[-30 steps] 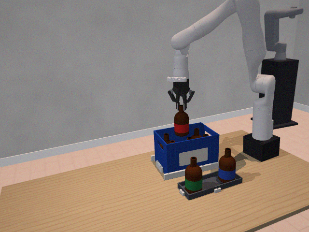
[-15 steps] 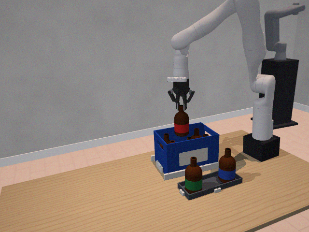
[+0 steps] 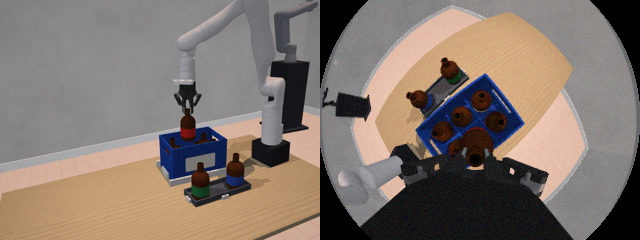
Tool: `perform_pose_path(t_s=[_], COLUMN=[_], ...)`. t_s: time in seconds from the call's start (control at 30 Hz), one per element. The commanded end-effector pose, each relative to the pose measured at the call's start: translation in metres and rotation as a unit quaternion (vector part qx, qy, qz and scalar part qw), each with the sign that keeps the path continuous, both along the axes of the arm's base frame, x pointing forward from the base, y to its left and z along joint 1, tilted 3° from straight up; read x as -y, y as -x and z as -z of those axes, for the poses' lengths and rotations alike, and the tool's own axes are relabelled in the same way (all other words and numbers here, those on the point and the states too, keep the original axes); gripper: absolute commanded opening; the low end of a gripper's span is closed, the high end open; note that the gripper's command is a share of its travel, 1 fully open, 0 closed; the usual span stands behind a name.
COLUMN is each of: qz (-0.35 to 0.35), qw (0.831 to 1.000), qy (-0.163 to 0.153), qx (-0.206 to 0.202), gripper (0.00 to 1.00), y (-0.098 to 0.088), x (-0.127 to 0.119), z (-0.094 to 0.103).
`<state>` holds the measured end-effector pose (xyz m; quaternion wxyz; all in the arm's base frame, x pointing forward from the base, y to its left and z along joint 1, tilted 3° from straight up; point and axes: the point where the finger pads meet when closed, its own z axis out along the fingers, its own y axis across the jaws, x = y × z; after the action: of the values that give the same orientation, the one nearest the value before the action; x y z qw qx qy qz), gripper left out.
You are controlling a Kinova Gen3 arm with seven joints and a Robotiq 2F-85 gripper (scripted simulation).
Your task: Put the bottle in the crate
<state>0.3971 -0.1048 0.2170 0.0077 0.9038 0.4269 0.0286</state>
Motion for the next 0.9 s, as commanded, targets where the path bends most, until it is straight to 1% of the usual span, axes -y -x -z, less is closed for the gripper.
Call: perform_pose_path(t_s=[0.0, 0.67, 0.87], qz=[0.0, 0.0, 0.0], qw=[1.0, 1.0, 1.0], qy=[0.0, 0.0, 0.0], qx=[0.001, 0.001, 0.001], gripper=[0.0, 0.0, 0.0], y=[-0.0003, -0.0004, -0.0006], x=[0.0002, 0.0001, 0.0001], z=[-0.0006, 0.0013, 0.005])
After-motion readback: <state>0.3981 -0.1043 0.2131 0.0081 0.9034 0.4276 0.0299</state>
